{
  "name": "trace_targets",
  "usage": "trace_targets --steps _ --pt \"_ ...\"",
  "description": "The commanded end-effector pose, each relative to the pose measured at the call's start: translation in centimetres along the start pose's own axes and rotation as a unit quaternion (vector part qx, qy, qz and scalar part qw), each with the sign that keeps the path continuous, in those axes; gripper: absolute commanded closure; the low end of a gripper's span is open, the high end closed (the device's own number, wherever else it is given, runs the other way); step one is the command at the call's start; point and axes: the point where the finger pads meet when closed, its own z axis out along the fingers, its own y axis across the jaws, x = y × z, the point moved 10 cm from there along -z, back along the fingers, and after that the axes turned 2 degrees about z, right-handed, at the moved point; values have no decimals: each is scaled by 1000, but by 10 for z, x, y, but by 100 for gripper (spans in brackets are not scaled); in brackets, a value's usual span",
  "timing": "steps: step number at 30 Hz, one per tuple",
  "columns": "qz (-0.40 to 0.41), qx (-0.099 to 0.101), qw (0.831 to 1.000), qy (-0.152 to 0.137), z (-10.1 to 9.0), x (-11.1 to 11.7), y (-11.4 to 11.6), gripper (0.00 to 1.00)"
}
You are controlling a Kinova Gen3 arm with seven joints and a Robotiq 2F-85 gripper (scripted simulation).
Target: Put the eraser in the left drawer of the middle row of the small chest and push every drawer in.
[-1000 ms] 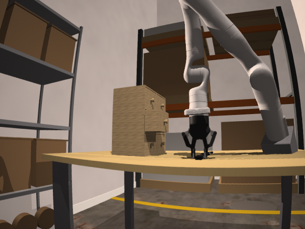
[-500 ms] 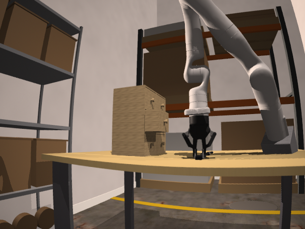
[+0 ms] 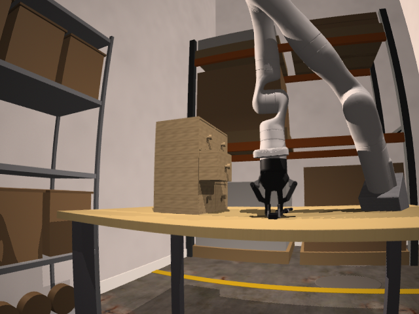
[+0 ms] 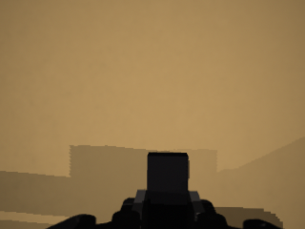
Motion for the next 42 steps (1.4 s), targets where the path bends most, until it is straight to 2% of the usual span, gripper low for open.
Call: trace_targets --steps 1,22,42 --pt "0 0 1000 0 0 0 0 81" --pt "0 0 1000 0 -6 0 0 81" --pt "0 0 1000 0 -38 0 0 81"
